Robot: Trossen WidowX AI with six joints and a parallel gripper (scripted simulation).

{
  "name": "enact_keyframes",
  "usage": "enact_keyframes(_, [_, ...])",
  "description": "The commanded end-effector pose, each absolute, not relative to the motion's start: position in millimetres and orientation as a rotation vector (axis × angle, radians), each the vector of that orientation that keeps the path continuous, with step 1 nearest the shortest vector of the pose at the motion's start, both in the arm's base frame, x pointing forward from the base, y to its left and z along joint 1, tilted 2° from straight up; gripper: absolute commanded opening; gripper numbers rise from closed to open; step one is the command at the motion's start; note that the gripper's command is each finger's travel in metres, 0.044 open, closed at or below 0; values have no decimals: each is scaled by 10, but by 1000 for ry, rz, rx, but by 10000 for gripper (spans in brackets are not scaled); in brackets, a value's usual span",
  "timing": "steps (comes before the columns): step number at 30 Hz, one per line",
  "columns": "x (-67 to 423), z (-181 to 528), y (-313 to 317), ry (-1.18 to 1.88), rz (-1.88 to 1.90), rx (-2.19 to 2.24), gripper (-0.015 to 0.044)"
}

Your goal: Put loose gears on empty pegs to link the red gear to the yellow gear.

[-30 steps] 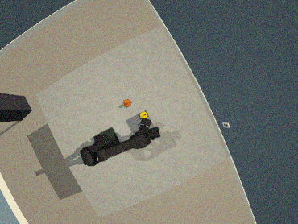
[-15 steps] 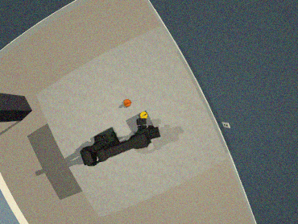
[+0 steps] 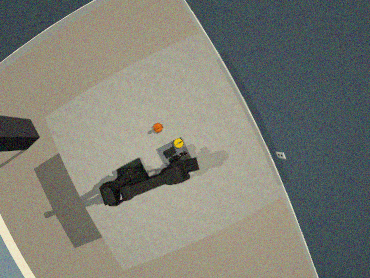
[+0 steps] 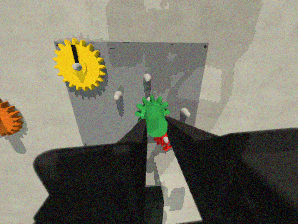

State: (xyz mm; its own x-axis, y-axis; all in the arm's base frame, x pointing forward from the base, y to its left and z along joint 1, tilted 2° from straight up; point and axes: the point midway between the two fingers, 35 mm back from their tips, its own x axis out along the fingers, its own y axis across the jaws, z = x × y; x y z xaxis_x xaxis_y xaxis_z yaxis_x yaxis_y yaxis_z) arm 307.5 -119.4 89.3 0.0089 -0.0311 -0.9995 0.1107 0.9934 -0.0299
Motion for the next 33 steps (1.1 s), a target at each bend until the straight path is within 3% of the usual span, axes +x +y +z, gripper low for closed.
enact_keyframes(1, [3075, 895, -1202, 1560, -66, 10, 0])
enact_keyframes(22, [3073, 719, -1210, 1557, 172, -231, 0])
enact_keyframes(33, [3080, 576, -1215, 1561, 86, -144, 0])
